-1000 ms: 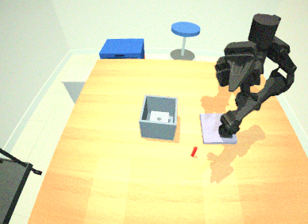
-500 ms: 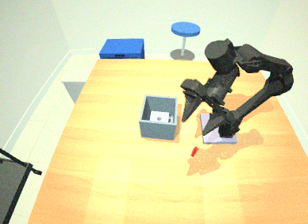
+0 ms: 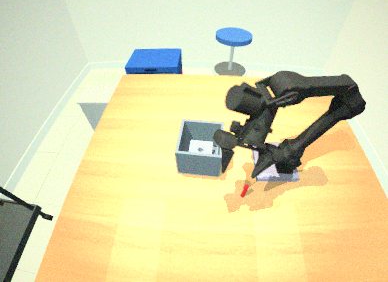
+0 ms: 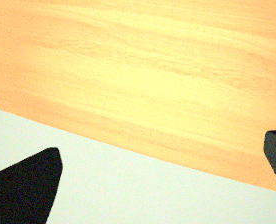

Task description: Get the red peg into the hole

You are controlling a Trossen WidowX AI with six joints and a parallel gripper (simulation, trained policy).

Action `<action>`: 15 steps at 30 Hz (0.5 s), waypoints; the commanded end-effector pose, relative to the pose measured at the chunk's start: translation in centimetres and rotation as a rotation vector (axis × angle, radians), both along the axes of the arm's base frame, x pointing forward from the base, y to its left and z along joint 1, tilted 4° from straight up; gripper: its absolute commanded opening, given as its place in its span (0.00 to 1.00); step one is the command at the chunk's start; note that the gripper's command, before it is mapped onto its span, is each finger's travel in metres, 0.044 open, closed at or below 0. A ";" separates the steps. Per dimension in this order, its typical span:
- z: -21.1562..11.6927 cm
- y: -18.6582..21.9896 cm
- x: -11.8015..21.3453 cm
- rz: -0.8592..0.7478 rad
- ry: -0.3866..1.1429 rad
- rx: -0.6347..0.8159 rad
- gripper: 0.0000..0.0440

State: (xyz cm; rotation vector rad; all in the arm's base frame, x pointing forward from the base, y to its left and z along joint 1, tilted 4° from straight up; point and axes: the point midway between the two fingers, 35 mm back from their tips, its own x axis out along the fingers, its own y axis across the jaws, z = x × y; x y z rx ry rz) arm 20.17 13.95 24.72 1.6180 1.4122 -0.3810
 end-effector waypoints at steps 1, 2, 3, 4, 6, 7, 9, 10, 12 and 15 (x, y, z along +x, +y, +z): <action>-2.3 -0.3 -0.5 0.005 0.094 -0.044 0.98; -2.8 -0.4 -0.7 0.008 0.117 -0.053 0.98; -3.3 -0.4 -0.9 0.012 0.139 -0.062 0.98; -3.7 -0.5 -1.1 0.016 0.161 -0.071 0.98; -4.6 -0.5 -1.5 0.024 0.205 -0.090 0.98; -5.0 -0.5 -1.7 0.029 0.227 -0.099 0.99; -5.8 -0.5 -2.2 0.038 0.268 -0.121 0.99; -6.2 -0.5 -2.4 0.042 0.287 -0.133 0.99; -7.0 -0.4 -2.8 0.049 0.321 -0.160 0.99; -8.0 -0.5 -3.2 0.057 0.362 -0.204 1.00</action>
